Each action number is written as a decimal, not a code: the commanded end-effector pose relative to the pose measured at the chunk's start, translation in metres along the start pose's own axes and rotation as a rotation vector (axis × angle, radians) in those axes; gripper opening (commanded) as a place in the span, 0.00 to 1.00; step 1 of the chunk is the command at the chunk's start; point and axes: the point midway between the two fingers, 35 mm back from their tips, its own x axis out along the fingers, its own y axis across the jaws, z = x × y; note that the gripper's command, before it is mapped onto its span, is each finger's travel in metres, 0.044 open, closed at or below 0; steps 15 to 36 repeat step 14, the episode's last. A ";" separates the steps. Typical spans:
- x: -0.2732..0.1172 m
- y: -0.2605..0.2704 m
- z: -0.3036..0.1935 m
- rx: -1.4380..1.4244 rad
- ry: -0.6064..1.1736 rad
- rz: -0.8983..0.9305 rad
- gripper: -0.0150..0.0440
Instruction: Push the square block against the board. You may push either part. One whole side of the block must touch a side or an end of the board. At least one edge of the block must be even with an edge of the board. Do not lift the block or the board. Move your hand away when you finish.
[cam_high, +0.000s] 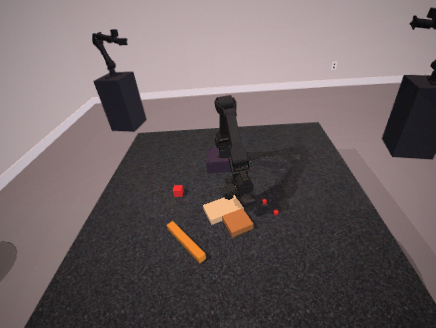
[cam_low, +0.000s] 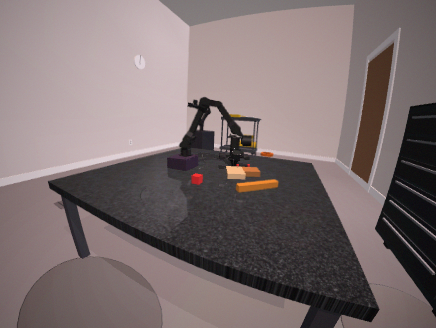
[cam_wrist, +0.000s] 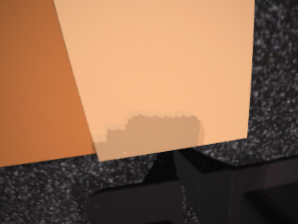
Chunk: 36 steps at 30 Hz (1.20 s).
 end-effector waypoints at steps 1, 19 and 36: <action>-0.001 0.001 0.008 0.000 -0.008 0.002 0.25; -0.001 0.001 0.004 0.000 -0.008 0.003 0.25; -0.001 0.001 0.004 0.000 -0.008 0.003 0.25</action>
